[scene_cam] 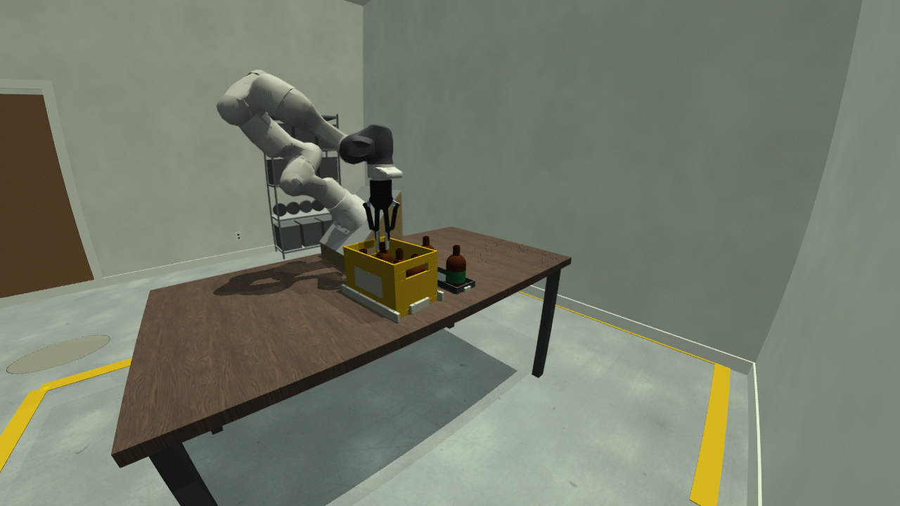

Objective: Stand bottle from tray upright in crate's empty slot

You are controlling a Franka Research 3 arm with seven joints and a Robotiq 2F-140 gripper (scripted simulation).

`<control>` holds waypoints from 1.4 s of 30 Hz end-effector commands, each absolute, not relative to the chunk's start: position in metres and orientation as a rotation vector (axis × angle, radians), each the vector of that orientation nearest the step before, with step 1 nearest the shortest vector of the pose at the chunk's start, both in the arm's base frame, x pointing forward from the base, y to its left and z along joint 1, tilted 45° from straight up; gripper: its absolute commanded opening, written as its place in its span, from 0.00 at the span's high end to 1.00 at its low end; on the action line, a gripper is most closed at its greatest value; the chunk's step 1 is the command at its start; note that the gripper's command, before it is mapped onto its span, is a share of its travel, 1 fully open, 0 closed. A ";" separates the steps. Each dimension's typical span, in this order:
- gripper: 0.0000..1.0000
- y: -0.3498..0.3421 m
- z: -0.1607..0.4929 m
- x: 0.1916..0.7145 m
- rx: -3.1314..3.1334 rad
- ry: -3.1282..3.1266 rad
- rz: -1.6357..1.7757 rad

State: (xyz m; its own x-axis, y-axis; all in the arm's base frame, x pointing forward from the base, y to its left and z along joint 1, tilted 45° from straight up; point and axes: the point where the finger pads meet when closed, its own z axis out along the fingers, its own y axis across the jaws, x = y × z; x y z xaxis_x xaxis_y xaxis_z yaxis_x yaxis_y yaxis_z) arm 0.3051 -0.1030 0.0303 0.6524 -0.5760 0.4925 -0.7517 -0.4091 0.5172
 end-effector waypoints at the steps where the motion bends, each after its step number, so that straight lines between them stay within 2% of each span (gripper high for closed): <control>1: 1.00 -0.104 0.029 0.306 2.135 -1.035 0.312; 42: 1.00 -0.106 0.026 0.306 2.135 -1.035 0.312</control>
State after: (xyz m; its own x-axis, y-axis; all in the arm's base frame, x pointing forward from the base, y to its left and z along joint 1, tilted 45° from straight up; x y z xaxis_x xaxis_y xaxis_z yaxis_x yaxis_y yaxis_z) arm 0.3052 -0.1063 0.0264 0.6501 -0.5771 0.4942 -0.7539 -0.4092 0.5140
